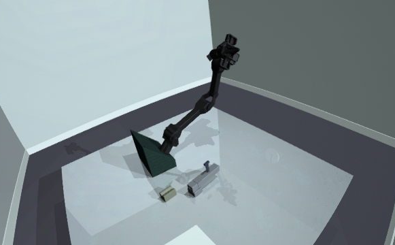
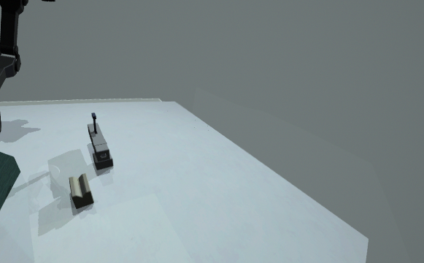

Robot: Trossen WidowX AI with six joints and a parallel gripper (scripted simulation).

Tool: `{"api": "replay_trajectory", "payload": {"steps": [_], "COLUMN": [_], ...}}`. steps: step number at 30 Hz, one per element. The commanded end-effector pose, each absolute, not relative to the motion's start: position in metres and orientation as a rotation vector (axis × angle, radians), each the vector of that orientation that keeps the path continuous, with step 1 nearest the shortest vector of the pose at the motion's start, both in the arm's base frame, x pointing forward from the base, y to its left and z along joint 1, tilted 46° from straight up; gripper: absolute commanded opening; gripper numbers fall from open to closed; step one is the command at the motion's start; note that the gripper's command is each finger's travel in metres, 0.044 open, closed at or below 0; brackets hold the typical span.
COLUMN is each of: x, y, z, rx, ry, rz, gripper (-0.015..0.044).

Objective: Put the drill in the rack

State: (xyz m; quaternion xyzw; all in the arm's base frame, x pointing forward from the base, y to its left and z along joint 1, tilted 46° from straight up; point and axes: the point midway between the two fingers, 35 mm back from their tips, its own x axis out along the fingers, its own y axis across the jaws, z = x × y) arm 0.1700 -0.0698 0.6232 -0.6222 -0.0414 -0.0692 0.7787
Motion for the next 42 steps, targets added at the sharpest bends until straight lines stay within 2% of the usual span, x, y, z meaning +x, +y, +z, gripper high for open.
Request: {"api": "replay_trajectory", "payload": {"steps": [1,10,20,26,33,42], "x": [0.202,0.282,0.334,0.325,0.278,0.272], "y": [-0.112,-0.145,-0.094,-0.037,0.028,0.033], "z": [0.583,0.460,0.303,0.217,0.145,0.140], "rx": [-1.076,-0.538,-0.043,0.188,0.377,0.390], "ry": [-0.040,0.182,0.605,0.943,1.393,1.438], "rz": [-0.054,0.206,0.511,0.678,0.832,0.843], "gripper": [0.0000,0.0000,0.0000,0.0000,0.0000,0.0000]}}
